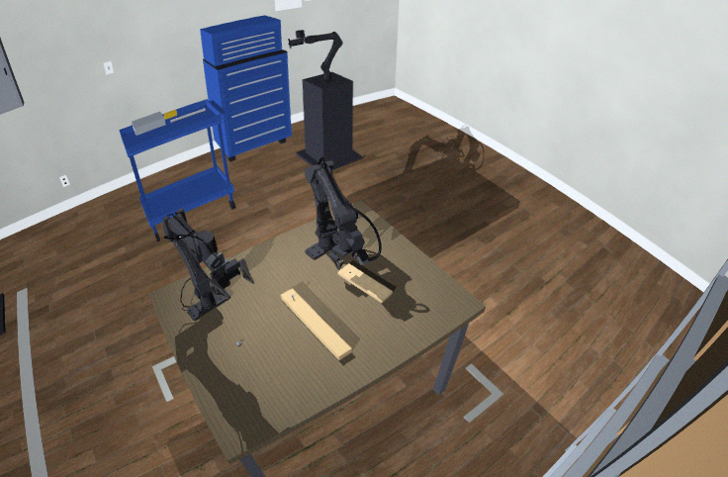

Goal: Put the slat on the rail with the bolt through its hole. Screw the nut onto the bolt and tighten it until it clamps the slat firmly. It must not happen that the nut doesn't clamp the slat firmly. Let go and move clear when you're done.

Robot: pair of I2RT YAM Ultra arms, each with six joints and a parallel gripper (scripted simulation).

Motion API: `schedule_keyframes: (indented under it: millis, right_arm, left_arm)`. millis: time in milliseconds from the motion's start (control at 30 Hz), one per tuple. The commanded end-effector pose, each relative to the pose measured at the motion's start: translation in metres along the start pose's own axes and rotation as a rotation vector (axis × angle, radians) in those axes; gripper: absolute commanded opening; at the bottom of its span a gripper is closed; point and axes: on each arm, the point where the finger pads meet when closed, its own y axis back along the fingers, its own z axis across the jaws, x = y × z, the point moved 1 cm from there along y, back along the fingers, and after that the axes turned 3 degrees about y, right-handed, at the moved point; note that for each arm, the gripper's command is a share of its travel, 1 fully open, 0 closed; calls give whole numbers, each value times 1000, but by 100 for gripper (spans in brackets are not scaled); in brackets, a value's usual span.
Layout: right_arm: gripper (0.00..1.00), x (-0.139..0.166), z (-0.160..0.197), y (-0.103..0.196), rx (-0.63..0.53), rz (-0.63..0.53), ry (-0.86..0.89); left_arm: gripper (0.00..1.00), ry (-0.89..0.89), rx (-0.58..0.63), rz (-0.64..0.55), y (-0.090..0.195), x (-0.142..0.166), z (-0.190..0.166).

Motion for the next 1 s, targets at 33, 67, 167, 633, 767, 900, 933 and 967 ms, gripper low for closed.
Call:
schedule_keyframes:
  millis: [33, 67, 167, 633, 767, 900, 933, 967]
  right_arm:
    - [100, -7, 1, 1, -8, -18, -5]
    - [100, -7, 1, 1, -8, -18, -5]
    - [100, -7, 1, 1, -8, -18, -5]
    - [100, -7, 1, 1, -8, -18, -5]
    - [100, -7, 1, 1, -8, -18, -5]
    - [100, -7, 1, 1, -8, -18, -5]
    - [100, -7, 1, 1, -8, -18, -5]
    - [100, -7, 1, 1, -8, -18, -5]
  left_arm:
    - [100, -1, 1, 17, -1, 5, -2]
    - [100, -1, 1, 17, -1, 5, -2]
    - [100, -1, 1, 17, -1, 5, -2]
    - [100, -1, 4, 9, -11, 2, -3]
    - [100, -1, 5, 9, -14, 1, -3]
    - [100, -1, 5, 8, -20, 1, -4]
    - [100, -1, 5, 8, -21, 1, -4]
    - [100, -1, 5, 8, -22, 1, -4]
